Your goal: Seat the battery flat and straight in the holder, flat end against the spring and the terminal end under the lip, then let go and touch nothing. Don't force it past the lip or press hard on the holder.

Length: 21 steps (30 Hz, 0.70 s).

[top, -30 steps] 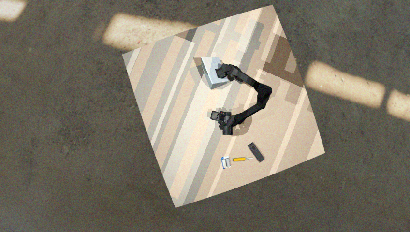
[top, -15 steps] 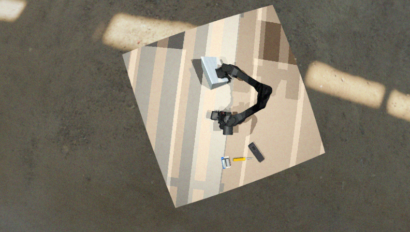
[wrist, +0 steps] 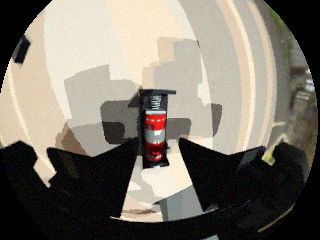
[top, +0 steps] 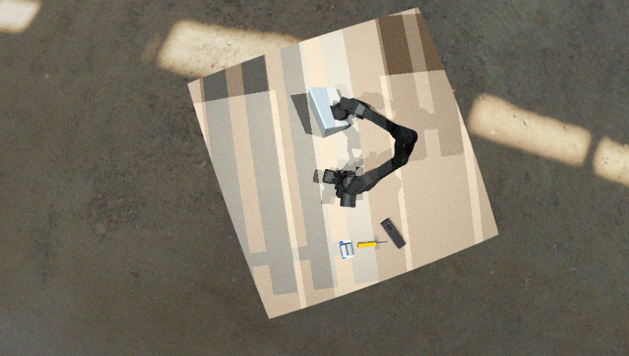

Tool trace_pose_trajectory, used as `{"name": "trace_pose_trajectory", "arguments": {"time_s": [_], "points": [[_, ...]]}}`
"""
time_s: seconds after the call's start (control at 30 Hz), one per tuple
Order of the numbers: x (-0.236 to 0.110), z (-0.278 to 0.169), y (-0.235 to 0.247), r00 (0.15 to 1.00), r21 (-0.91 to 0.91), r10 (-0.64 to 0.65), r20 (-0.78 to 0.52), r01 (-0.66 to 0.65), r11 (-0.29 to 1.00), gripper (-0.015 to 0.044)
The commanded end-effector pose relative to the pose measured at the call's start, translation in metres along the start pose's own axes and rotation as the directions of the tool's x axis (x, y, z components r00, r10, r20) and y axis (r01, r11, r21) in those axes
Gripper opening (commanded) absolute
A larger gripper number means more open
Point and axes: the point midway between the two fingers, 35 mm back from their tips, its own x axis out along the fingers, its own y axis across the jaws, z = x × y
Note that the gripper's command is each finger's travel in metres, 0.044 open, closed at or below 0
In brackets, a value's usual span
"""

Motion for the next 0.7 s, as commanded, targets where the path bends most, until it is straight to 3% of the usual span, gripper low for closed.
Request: {"name": "trace_pose_trajectory", "arguments": {"time_s": [0.0, 0.17, 0.67], "points": [[-0.031, 0.003, -0.003, 1.000, -0.009, -0.003, 0.015, 0.003, 1.000, 0.0320], [-0.070, -0.001, -0.008, 1.000, -0.015, -0.005, 0.015, 0.005, 1.000, 0.0440], [-0.069, -0.002, -0.010, 1.000, -0.015, -0.005, 0.015, 0.005, 1.000, 0.0440]]}}
